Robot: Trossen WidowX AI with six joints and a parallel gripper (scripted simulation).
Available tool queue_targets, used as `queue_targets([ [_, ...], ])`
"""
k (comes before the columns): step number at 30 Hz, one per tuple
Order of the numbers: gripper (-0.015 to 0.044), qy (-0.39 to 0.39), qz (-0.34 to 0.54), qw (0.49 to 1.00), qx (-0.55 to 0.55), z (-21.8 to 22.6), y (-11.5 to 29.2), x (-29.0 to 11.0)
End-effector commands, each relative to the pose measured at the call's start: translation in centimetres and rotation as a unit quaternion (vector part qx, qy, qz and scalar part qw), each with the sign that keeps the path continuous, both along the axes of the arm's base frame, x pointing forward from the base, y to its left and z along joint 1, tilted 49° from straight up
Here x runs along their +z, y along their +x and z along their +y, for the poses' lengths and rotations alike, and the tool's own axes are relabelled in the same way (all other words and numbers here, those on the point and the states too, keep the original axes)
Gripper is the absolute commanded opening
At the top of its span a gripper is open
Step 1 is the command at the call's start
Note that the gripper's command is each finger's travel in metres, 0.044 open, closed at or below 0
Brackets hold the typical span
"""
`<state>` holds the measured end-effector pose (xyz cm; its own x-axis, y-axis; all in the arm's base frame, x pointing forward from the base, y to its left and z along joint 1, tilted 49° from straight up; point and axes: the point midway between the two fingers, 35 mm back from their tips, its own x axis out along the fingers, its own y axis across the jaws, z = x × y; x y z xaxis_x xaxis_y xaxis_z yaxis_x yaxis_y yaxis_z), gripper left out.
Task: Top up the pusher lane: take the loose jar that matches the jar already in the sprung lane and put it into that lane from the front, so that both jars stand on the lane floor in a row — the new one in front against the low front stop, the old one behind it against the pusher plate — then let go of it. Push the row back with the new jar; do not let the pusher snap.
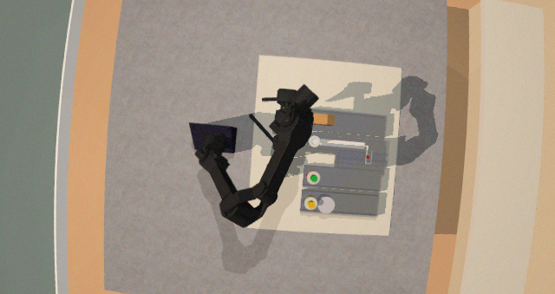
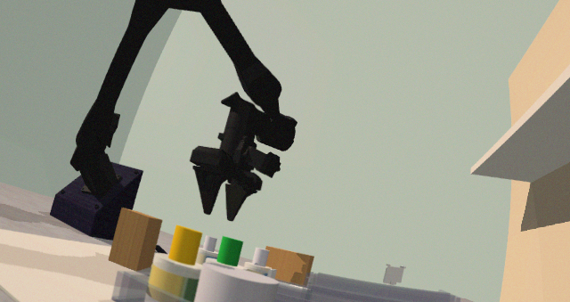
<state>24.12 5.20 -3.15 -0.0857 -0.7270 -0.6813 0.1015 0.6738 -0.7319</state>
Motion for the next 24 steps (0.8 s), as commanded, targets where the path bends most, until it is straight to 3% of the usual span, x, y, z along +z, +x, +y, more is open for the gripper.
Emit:
queue_targets([
  [1,0.0440,-0.009,0.010,1.000,-0.004,-2.6,-0.7,-1.7],
  [24,0.0440,-0.009,0.010,1.000,-0.004,-4.5,-0.8,-3.5],
])
